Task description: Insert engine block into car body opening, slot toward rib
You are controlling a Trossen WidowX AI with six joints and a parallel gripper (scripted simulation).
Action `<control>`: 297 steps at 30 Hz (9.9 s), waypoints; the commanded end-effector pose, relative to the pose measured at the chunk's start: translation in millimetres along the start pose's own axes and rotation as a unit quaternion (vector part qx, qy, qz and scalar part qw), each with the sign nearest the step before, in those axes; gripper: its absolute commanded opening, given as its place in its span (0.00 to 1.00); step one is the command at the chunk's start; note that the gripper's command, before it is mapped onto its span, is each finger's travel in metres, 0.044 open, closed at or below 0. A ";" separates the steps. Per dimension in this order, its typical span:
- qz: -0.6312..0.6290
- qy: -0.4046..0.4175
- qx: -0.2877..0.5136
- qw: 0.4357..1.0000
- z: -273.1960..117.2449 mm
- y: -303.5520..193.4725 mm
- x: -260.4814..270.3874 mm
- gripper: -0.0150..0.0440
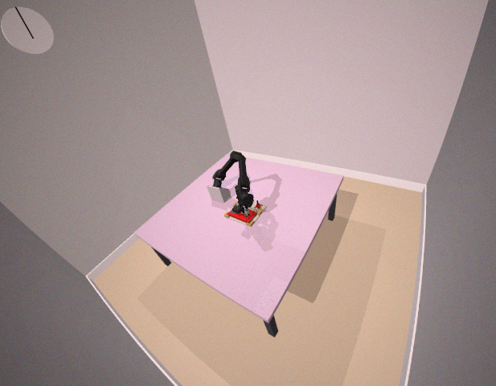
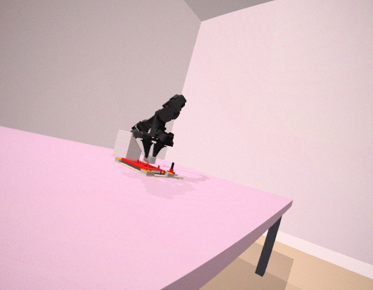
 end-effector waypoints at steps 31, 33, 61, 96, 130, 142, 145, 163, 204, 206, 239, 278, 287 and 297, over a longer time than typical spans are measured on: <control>0.002 0.000 0.001 1.000 3.6 -0.7 -0.4 0.52; 0.002 0.000 0.001 1.000 3.8 -0.7 -0.4 0.52; 0.002 0.000 0.001 1.000 6.2 -0.5 -0.4 0.52; 0.002 0.000 0.001 1.000 9.2 -0.5 -0.4 0.52; 0.002 0.000 0.001 1.000 12.5 -0.3 -0.4 0.52; 0.002 0.000 0.001 1.000 13.6 -0.3 -0.5 0.52; 0.002 0.000 0.001 1.000 14.0 -0.3 -0.5 0.52; 0.002 0.000 0.001 1.000 15.5 -0.2 -0.4 0.52; 0.002 0.000 0.001 1.000 19.3 0.0 -0.2 0.52; 0.002 0.000 0.001 1.000 19.5 0.0 -0.2 0.52; 0.002 0.000 0.001 1.000 20.9 -0.5 -0.3 0.52; -0.001 0.000 0.001 1.000 21.3 -0.5 -0.4 0.52; 0.001 -0.001 0.001 1.000 20.2 0.0 -0.2 0.70; 0.001 -0.001 0.001 1.000 20.2 0.0 -0.2 1.00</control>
Point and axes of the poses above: the point midway between the two fingers, 35 mm back from their tips, its own z axis out along the fingers, its own x axis across the jaws, y = z × x, the point moved 9 cm from there along -z, back along the fingers, and after that the axes turned 6 degrees about -z, right-handed, at the moved point
